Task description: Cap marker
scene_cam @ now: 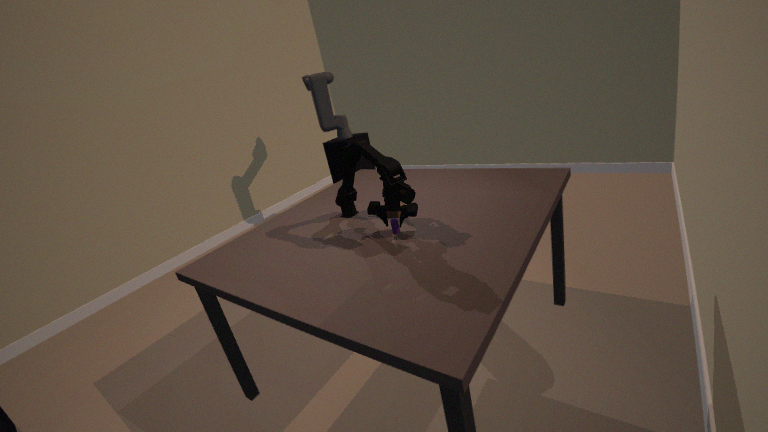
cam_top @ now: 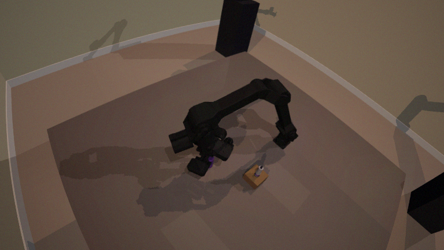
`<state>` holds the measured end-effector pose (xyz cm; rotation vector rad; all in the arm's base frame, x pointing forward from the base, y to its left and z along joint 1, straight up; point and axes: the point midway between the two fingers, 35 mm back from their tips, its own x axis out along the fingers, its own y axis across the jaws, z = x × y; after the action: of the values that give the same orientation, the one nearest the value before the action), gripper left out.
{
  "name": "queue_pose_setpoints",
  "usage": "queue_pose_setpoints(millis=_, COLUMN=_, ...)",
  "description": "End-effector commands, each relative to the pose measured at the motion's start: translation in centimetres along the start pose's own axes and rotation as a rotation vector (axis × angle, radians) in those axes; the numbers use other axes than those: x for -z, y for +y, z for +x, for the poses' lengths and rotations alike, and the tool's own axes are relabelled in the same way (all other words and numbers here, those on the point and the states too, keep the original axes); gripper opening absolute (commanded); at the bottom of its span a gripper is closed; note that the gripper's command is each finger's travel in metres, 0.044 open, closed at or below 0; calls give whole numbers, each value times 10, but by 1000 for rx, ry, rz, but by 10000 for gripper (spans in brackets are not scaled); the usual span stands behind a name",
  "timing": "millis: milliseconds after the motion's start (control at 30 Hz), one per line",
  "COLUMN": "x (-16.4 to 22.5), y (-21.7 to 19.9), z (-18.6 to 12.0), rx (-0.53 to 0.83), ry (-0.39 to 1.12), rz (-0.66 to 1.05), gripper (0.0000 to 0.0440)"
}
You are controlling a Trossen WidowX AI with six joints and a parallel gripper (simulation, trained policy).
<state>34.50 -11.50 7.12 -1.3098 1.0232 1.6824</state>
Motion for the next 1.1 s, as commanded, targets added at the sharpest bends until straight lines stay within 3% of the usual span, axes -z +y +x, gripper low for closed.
queue_pose_setpoints(millis=0, x=1, y=2, z=4, rx=-8, ry=17, rz=-21, gripper=185)
queue_pose_setpoints(millis=133, x=1, y=1, z=-5, rx=7, ry=49, rz=-28, gripper=81)
queue_pose_setpoints(millis=167, x=0, y=1, z=-9, rx=15, ry=57, rz=-30, gripper=77)
queue_pose_setpoints(millis=567, x=-26, y=-12, z=-51, rx=81, ry=143, rz=-98, gripper=79)
queue_pose_setpoints(millis=1067, x=-91, y=-18, z=-74, rx=84, ry=118, rz=-172, gripper=53)
